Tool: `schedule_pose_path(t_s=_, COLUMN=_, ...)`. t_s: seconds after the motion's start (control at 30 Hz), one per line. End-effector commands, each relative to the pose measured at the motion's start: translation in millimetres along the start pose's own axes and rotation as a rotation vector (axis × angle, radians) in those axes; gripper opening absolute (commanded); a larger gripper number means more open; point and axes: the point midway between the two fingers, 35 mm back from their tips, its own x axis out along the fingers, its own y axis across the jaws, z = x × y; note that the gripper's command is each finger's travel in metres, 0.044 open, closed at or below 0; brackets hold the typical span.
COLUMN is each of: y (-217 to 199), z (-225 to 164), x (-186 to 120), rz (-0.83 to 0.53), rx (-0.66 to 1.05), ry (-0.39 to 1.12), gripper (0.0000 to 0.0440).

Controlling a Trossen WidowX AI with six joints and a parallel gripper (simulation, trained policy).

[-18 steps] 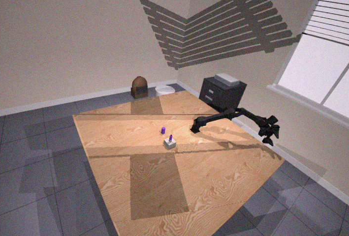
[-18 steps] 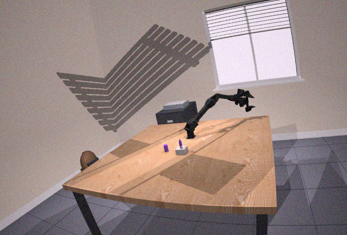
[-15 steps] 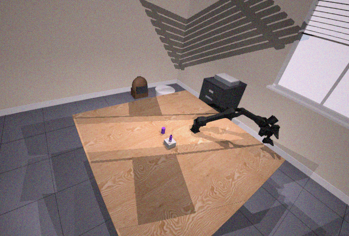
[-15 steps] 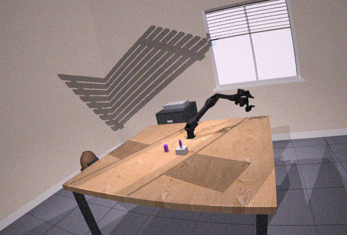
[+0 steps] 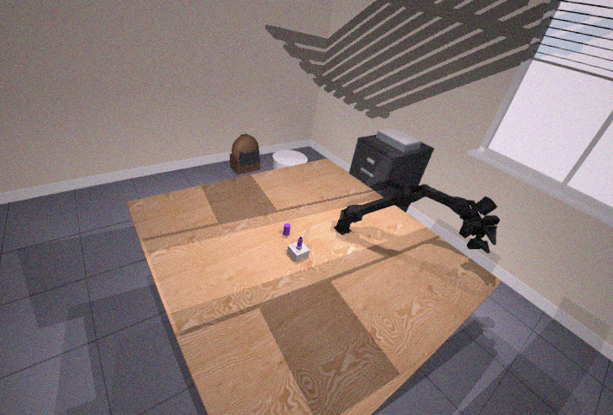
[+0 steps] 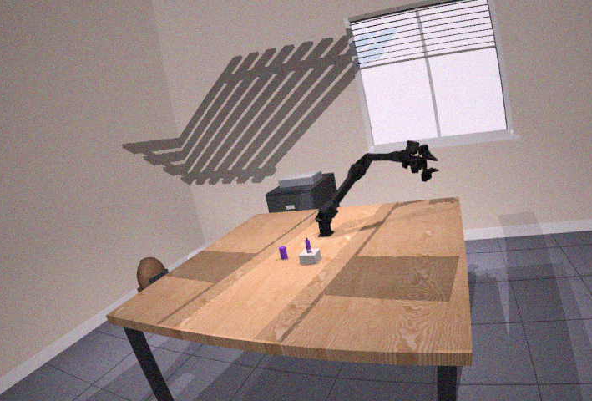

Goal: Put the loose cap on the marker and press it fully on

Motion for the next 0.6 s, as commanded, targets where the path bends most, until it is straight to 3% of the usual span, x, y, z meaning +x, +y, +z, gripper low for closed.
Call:
schedule_pose_path(t_s=0.0, y=11.0, z=2.8, x=6.0, rz=-0.015, rx=0.016, ry=0.011, gripper=0.0256)
schedule_pose_path(t_s=0.57, y=73.9, z=32.8, x=41.3, rz=-0.081, rx=0.116, ry=0.034, gripper=0.0292)
